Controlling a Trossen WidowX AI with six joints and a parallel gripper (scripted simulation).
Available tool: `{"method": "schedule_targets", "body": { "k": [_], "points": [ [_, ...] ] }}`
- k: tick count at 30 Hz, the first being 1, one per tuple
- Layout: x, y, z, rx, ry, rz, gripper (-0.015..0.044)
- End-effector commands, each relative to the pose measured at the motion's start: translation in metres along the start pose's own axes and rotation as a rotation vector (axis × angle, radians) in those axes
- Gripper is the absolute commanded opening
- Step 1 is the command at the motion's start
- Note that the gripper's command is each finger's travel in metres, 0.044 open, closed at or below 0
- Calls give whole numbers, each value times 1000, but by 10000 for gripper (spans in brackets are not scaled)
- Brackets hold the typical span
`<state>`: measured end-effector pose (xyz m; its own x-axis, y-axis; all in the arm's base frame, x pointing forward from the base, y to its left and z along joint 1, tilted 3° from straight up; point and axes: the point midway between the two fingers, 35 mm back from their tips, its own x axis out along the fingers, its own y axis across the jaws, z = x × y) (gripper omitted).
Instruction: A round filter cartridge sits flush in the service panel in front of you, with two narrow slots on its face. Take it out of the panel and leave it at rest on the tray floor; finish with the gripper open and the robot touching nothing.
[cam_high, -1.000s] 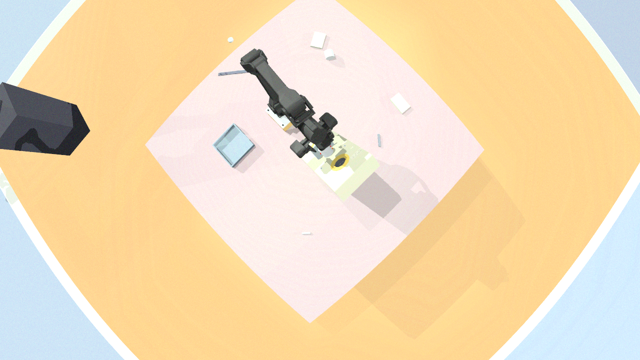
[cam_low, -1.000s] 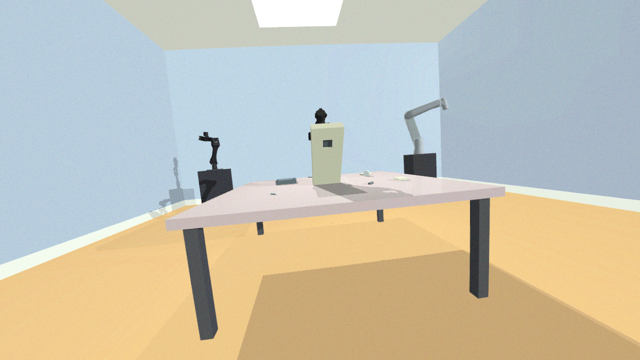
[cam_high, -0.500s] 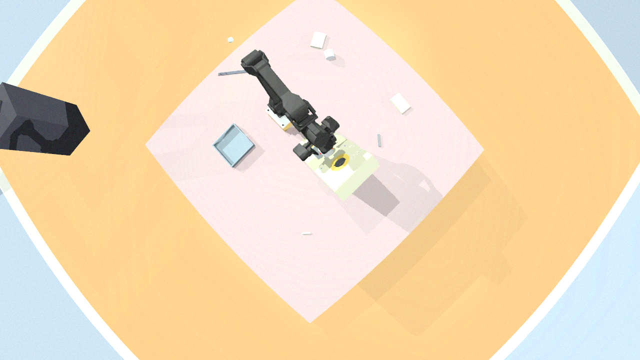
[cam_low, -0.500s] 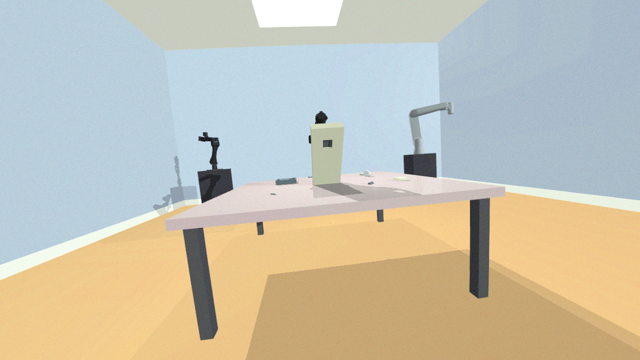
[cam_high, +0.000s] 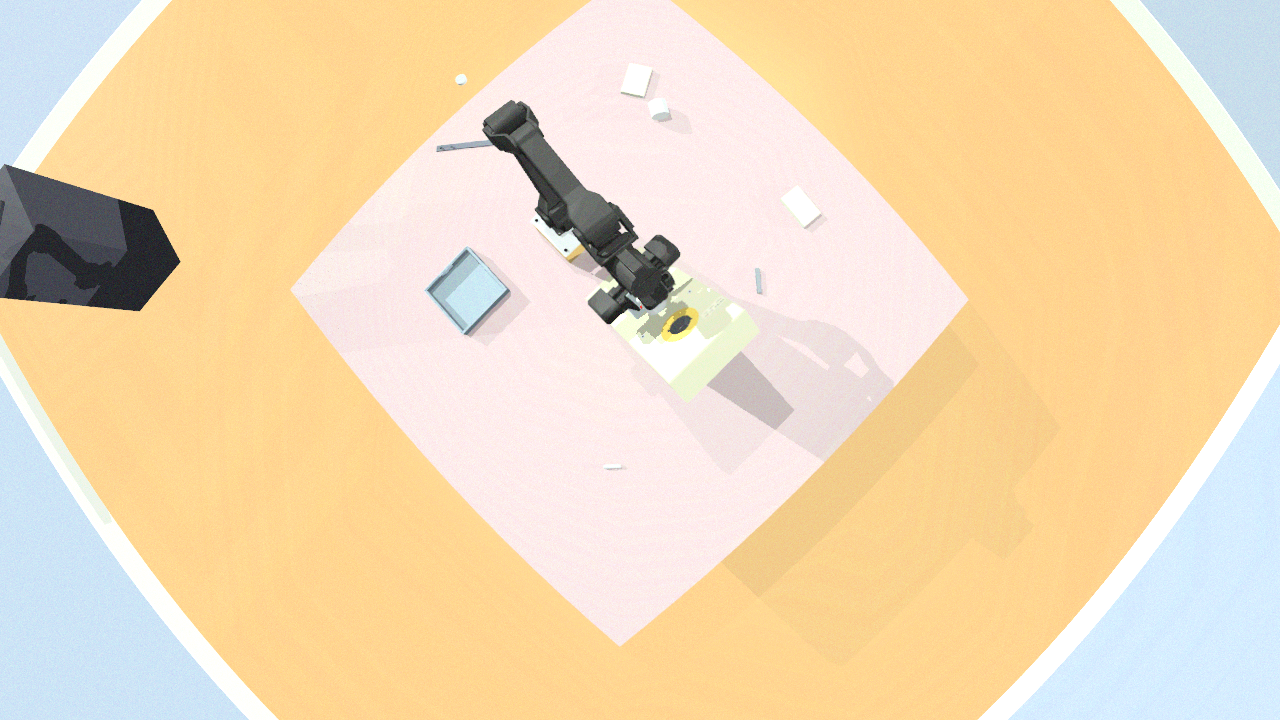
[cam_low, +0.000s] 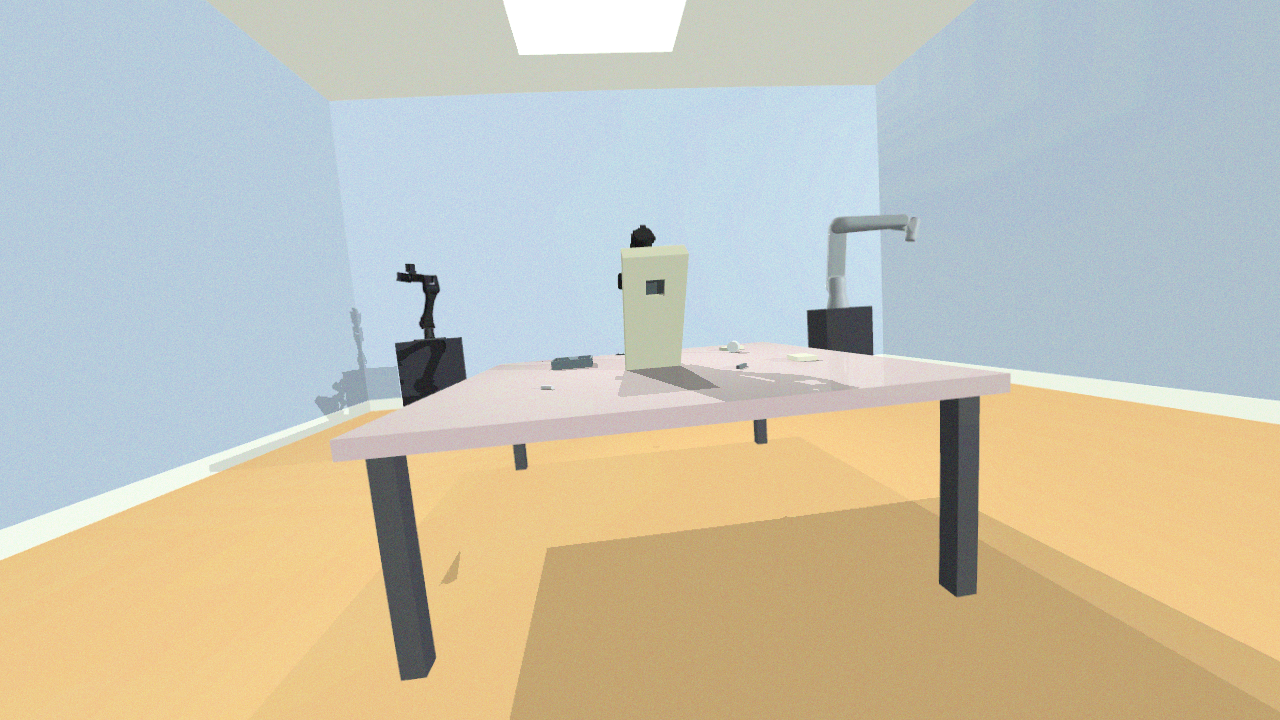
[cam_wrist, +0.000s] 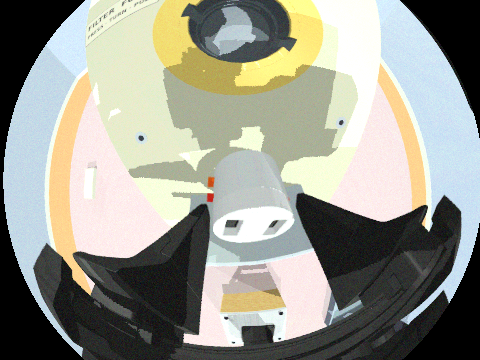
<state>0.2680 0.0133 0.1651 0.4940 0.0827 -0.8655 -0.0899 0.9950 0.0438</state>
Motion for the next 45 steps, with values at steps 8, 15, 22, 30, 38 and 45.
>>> {"method": "schedule_targets", "body": {
  "k": [8,15,22,30,38,45],
  "points": [
    [-1,0,0,0,-1,0,198],
    [-2,0,2,0,-1,0,54],
    [-11,0,22,0,-2,3,0],
    [-43,0,28,0,-1,3,0],
    [-84,0,29,0,1,2,0],
    [-101,-1,28,-1,2,2,0]
  ]
}}
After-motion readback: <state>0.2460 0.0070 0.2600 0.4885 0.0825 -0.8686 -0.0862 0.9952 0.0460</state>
